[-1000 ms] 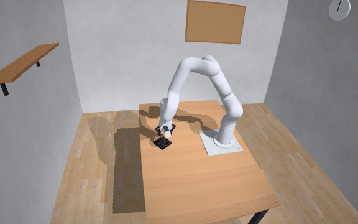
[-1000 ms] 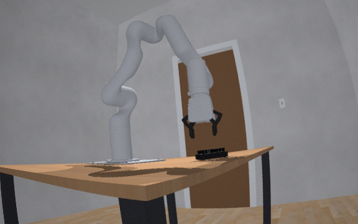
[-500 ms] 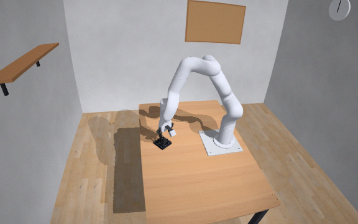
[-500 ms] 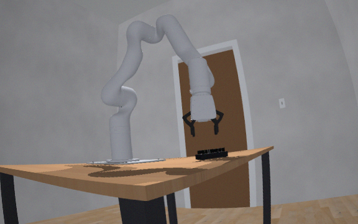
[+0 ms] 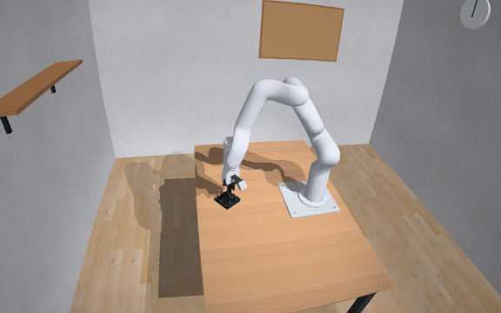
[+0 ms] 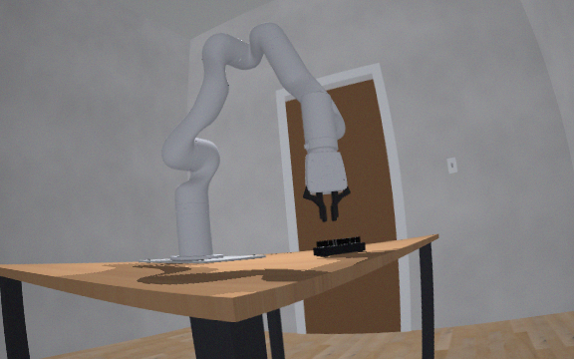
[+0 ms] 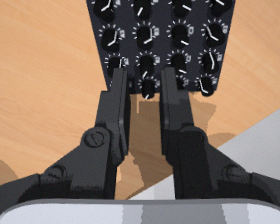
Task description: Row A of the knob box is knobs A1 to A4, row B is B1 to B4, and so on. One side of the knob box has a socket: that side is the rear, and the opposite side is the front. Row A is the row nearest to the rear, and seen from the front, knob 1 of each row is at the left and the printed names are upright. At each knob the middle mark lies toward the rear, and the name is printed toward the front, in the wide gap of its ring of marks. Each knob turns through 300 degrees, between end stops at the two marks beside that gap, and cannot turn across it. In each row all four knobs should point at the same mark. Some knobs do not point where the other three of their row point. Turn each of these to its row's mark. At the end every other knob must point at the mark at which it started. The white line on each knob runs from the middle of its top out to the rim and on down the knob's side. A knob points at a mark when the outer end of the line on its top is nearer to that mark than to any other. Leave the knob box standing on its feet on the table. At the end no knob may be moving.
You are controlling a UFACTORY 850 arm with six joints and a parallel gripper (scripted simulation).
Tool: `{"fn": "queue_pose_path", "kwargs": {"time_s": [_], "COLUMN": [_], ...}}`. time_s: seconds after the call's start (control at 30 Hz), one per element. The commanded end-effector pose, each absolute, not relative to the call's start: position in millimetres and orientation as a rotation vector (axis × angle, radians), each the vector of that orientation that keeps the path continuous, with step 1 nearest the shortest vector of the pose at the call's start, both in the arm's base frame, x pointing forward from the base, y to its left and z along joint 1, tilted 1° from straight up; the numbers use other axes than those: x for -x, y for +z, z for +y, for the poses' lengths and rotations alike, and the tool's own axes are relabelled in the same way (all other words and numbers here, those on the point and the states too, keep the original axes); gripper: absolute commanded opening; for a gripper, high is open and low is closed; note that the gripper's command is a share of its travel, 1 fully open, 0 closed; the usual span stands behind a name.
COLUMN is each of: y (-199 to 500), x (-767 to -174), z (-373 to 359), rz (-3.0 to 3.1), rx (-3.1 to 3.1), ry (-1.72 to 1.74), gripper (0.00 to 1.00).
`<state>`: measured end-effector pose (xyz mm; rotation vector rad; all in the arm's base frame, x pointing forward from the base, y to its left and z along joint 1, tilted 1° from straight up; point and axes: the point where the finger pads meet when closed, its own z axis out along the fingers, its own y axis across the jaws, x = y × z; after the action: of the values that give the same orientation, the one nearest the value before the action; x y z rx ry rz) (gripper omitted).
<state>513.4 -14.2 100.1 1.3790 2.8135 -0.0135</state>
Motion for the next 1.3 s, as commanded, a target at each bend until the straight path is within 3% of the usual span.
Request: {"fn": "queue_pose_path", "kwargs": {"time_s": [0.0, 1.27], "y": [100.9, 96.2], "x": [-514.3, -514.3], "z": [-14.2, -14.3], "rz": [2.812, 2.812], "rx": [-1.378, -1.378], "ry": [-0.012, -0.011], "gripper": [0.19, 0.19]}}
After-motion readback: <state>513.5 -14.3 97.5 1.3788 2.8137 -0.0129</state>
